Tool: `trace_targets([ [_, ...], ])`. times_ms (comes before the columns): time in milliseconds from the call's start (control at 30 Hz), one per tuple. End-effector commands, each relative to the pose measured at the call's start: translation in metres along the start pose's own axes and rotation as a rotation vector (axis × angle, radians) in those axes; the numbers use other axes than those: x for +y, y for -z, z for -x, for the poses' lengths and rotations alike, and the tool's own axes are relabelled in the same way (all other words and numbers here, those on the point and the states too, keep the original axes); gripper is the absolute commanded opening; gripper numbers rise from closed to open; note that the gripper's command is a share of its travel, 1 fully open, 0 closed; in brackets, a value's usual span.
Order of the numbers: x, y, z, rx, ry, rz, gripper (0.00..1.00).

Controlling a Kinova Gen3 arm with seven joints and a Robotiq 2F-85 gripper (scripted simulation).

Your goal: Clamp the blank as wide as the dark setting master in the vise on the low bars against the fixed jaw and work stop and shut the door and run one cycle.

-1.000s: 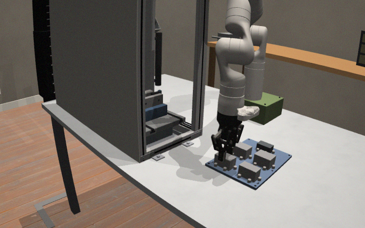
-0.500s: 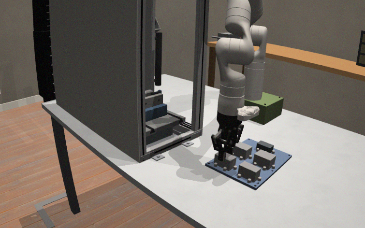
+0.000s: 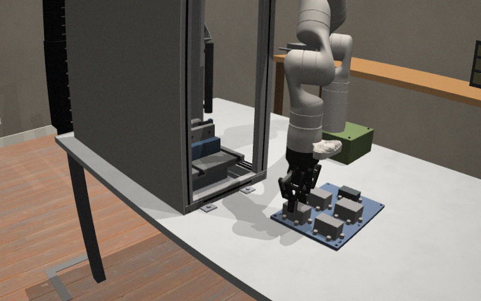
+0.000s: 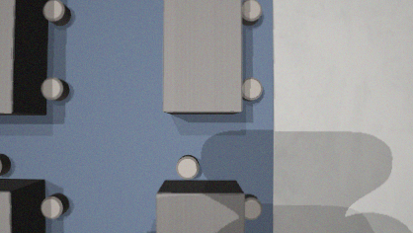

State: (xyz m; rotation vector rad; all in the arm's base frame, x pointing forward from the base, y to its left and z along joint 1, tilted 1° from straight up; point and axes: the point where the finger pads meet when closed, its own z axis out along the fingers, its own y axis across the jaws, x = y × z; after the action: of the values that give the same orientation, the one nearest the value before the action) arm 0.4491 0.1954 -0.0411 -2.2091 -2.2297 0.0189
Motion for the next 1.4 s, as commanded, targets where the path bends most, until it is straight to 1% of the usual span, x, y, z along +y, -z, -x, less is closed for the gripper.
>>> trace_targets([
  [0,0.0007,0.0009,-0.0003,0.001,0.000,0.002,0.10],
  [233,0.0007,0.0009,-0.0003,0.001,0.000,0.002,0.10],
  [267,0.0007,0.0009,-0.0003,0.001,0.000,0.002,1.00],
  [1367,0.0007,0.0009,-0.0003,0.001,0.000,0.002,1.00],
])
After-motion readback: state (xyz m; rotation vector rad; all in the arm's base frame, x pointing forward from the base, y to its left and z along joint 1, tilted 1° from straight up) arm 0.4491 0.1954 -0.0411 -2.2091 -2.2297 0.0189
